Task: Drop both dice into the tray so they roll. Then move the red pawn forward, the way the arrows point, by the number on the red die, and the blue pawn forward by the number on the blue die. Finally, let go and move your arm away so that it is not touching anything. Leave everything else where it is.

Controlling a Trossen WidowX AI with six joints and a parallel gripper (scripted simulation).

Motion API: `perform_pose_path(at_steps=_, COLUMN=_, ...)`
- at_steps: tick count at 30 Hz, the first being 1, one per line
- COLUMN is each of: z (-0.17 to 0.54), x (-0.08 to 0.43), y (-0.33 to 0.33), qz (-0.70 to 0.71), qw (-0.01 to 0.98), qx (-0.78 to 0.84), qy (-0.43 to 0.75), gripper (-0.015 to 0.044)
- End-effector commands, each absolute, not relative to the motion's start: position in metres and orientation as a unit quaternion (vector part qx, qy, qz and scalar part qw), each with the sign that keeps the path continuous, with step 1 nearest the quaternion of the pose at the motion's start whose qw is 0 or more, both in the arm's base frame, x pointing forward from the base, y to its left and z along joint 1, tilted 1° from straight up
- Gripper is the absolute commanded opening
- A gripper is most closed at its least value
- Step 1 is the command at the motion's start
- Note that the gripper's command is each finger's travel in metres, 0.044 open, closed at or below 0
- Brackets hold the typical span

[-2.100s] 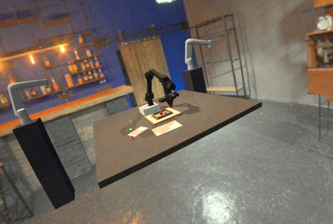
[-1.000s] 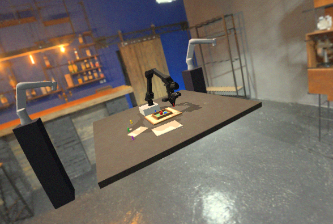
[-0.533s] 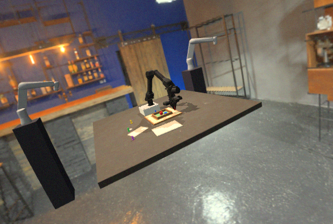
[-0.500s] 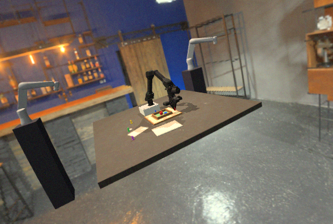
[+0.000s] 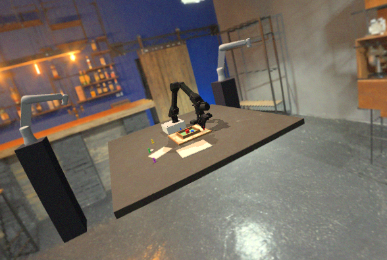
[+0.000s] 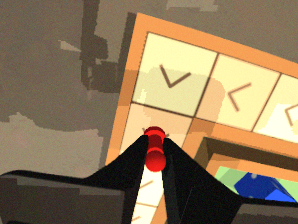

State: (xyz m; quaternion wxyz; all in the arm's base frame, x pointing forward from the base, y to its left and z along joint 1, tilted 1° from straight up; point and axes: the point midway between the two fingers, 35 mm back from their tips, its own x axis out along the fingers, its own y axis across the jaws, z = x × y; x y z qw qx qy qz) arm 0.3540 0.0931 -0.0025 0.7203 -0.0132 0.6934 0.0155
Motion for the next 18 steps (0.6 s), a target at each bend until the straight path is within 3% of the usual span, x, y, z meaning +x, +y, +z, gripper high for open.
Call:
perform_pose_path(at_steps=1, z=-0.002, x=0.354, y=0.093, qz=0.016, qw=0.72, qx=-0.013, qy=0.693, gripper=0.0026)
perform_pose_path(at_steps=16, z=0.0, x=0.354, y=0.093, qz=0.015, qw=0.72, qx=-0.013, qy=0.694, gripper=0.042)
perform_pose_path(at_steps=18, z=0.02, x=0.353, y=0.093, qz=0.014, qw=0.718, qx=-0.012, qy=0.695, gripper=0.044)
